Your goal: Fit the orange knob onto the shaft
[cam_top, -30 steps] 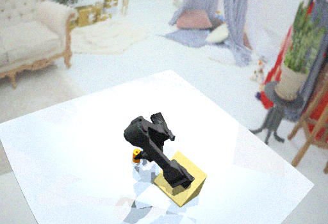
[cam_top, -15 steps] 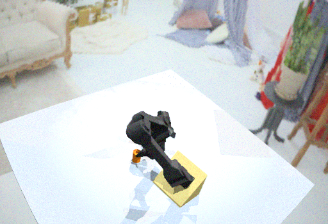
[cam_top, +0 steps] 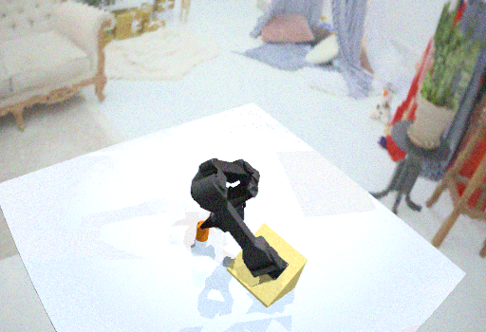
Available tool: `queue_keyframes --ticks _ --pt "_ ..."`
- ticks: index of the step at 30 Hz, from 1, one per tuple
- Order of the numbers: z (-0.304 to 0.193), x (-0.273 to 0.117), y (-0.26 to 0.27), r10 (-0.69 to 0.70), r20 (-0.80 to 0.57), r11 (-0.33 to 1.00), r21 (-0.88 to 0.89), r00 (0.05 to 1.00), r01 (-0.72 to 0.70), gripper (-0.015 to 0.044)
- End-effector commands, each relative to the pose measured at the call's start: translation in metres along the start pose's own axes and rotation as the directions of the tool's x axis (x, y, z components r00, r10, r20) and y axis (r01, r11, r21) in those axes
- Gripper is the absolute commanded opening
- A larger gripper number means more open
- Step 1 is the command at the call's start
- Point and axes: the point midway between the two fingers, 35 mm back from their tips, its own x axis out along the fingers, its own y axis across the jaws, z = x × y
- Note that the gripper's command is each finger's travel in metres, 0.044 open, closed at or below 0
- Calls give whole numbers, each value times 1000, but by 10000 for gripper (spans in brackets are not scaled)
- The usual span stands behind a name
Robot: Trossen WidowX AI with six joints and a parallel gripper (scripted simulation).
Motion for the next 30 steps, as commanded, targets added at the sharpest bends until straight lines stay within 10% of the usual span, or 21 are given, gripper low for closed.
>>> queue_keyframes --ticks 1,12,20,30 --pt "-34 -15 -10 -36 -21 998 49 999 37 440" --pt "-35 -15 -11 -46 -8 998 47 999 47 440" --pt "-41 -25 -14 -47 654 996 -24 755 82 440" --pt "-45 -28 -11 -4 697 998 -45 717 50 440"
